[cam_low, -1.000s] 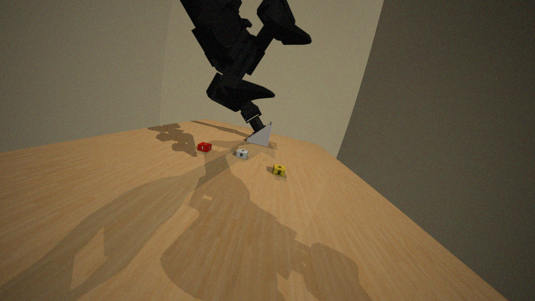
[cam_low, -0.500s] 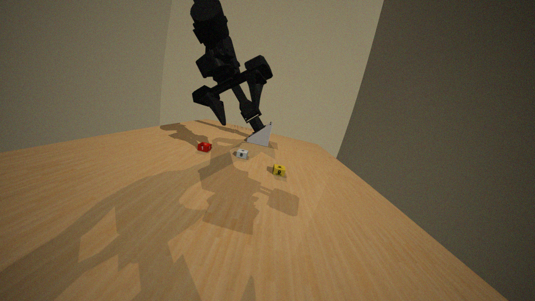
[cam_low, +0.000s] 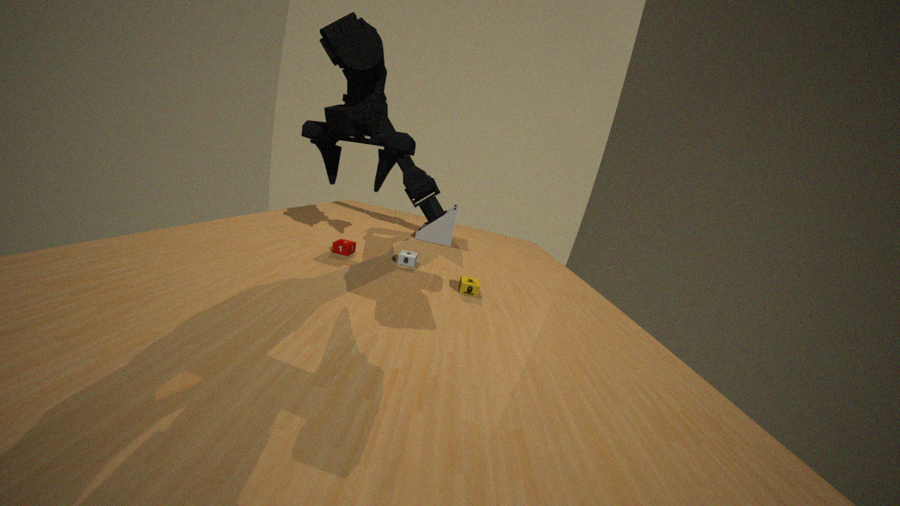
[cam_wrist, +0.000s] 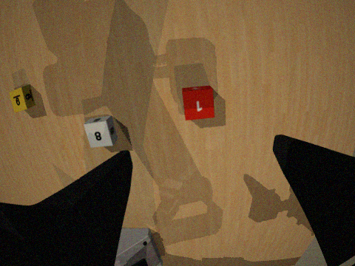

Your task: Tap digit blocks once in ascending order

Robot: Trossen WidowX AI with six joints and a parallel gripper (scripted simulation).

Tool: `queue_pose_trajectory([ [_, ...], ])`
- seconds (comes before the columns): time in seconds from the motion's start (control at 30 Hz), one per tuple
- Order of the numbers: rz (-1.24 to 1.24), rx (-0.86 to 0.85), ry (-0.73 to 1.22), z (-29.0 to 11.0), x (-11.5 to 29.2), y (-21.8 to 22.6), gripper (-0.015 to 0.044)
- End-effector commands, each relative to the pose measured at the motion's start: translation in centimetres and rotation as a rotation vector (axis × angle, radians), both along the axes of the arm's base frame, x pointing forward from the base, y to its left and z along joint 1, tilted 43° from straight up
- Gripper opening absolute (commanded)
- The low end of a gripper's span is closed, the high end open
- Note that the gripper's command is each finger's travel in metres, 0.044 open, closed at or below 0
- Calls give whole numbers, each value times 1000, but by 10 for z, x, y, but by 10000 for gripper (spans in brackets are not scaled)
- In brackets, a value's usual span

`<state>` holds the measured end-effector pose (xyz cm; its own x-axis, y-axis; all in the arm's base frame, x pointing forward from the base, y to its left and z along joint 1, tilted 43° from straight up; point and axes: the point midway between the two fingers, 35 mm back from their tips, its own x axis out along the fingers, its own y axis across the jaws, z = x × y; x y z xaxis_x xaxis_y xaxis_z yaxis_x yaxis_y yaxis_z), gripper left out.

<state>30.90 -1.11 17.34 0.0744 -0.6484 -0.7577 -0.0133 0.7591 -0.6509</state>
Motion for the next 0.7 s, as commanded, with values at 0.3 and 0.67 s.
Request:
queue_pose_trajectory([
  [0.3,12,-37,19,7,-5,-5,400],
  [0.67,12,-35,19,4,-5,-2,400],
])
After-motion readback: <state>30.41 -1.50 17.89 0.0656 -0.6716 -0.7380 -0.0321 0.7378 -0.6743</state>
